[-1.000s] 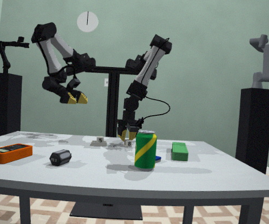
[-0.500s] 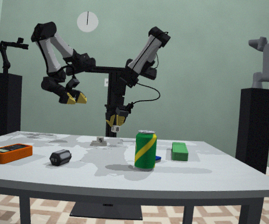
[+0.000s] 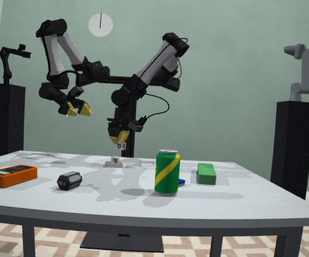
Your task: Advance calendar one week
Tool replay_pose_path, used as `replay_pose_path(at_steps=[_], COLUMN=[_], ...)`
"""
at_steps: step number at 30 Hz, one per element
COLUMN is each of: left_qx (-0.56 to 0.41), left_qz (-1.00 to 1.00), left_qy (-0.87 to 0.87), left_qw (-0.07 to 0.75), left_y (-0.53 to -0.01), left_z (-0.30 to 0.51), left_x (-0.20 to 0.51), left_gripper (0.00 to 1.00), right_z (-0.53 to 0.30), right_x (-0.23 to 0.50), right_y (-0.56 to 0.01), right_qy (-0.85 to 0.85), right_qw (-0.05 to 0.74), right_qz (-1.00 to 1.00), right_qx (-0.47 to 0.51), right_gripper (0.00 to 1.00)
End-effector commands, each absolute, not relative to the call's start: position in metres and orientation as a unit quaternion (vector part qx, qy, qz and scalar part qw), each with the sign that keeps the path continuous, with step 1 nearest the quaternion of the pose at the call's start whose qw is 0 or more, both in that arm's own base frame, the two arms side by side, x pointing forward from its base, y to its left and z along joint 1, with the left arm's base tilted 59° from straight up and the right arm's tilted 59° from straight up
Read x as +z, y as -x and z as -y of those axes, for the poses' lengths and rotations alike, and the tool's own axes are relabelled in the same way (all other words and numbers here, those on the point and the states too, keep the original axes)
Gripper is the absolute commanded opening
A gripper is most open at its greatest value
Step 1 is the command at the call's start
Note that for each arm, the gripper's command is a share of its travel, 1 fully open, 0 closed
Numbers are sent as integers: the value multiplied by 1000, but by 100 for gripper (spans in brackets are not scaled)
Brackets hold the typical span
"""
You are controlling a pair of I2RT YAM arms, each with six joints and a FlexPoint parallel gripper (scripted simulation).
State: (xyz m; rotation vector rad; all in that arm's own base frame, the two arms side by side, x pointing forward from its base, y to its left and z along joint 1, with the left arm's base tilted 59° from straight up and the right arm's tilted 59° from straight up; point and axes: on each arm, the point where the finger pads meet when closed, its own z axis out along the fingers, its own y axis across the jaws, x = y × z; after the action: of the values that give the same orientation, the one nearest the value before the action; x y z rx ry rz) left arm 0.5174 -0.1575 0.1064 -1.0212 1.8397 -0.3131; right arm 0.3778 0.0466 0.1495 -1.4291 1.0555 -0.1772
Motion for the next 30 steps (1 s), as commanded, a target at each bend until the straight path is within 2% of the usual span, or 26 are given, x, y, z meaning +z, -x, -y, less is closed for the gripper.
replay_pose_path(at_steps=[1,12,22,30], left_qx=[-162,-238,-255,-250], left_qz=[-706,-608,-606,-603], left_qy=[509,622,621,626], left_qw=[464,431,427,426], left_y=[-516,-518,-519,-539], left_z=[175,216,229,213], left_x=[106,93,97,85], left_gripper=[20,20,20,20], right_z=[-45,-23,-11,-3], right_x=[160,184,203,216], right_y=[-370,-352,-337,-338], right_qy=[630,623,617,610], right_qw=[623,608,602,602], right_qz=[-459,-483,-494,-496], right_qx=[-76,-96,-113,-141], right_gripper=[100,100,100,100])
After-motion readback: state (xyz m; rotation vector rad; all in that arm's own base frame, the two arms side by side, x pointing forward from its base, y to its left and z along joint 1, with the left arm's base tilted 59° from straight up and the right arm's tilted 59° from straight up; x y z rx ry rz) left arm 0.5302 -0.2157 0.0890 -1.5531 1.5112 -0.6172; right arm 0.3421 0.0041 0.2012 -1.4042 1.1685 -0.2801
